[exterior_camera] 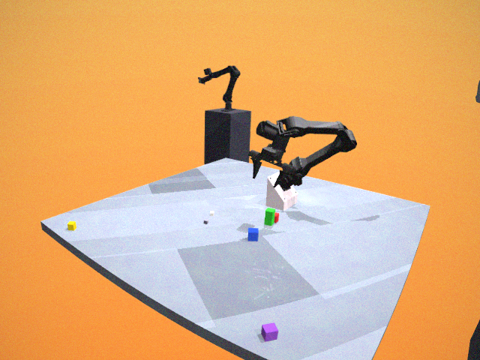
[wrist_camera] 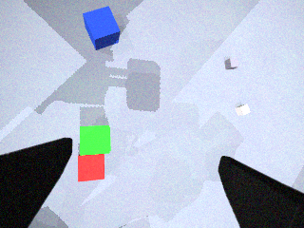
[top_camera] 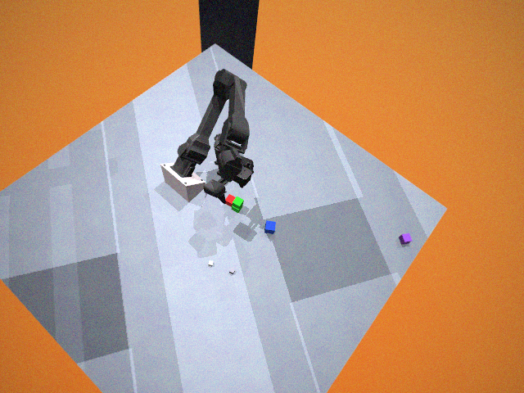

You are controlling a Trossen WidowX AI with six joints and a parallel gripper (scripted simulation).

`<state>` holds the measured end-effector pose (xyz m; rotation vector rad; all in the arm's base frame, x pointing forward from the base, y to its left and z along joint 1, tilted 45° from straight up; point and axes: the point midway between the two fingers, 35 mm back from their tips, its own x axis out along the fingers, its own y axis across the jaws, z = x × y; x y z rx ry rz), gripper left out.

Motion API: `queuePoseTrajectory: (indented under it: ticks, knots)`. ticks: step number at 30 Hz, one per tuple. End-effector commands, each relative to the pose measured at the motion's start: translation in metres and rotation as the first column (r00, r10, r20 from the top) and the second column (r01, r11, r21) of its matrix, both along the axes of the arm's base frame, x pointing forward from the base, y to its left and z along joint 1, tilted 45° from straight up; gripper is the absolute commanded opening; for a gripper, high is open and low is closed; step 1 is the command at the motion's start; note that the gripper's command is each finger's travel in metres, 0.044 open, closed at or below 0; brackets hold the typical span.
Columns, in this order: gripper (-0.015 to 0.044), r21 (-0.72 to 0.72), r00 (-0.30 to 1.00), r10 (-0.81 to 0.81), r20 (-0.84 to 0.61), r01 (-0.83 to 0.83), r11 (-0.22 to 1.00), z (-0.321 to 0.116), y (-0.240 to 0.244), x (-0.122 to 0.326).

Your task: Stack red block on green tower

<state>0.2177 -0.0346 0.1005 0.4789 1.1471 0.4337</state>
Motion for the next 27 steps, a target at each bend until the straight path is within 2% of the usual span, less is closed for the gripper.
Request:
queuePoseTrajectory:
  ticks: [1, 8, 18, 27]
  knots:
    - [0.0440, 0.057, 0.982, 0.169, -0.084, -0.165, 0.985, -0.015, 0.033, -0.017]
    - [0.0440, 0.146, 0.915, 0.367, -0.168, -0.345, 0.927, -0.026, 0.068, -0.033]
    - [0.0440, 0.148, 0.913, 0.372, -0.170, -0.349, 0.925, -0.029, 0.064, -0.038]
    - [0.0440, 0.149, 0.913, 0.372, -0.169, -0.349, 0.925, -0.059, 0.095, -0.038]
